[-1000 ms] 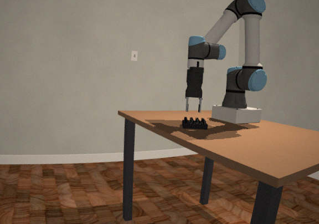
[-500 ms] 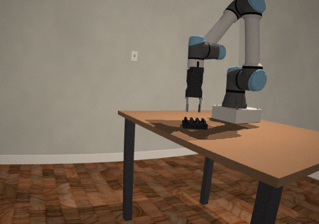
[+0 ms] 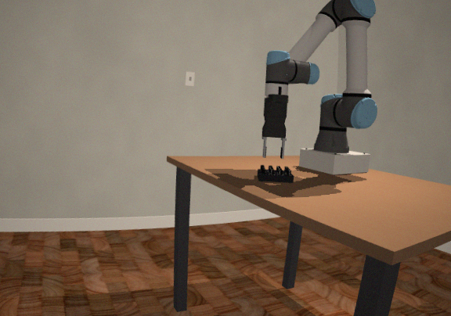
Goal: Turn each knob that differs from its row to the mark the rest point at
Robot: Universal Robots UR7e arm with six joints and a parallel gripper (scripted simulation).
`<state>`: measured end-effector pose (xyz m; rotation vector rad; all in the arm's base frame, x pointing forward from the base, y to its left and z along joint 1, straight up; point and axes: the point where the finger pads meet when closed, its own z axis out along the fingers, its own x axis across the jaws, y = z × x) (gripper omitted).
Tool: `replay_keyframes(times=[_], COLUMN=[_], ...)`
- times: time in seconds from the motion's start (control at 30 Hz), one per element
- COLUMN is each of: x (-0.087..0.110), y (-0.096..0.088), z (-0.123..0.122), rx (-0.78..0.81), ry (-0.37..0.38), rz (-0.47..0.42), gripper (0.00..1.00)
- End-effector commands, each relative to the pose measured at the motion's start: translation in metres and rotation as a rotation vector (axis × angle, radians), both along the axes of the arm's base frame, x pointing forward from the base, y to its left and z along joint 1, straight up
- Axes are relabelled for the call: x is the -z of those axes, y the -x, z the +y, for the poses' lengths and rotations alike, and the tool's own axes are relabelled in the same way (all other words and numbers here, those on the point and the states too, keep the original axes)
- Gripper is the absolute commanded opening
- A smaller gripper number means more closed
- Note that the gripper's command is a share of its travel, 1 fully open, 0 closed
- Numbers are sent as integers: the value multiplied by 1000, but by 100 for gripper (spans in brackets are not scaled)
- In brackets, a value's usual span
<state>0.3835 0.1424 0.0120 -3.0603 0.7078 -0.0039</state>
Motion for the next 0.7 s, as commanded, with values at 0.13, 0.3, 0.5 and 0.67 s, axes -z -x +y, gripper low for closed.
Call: replay_keyframes(times=[0.13, 0.3, 0.5, 0.67], x=[0, 0, 0, 0], y=[0, 0, 3, 7], z=[0, -1, -6, -14], rx=[0, 0, 0, 0], ry=[0, 0, 0, 0], rz=[-1, -1, -1, -1], gripper=[100, 100, 100, 100])
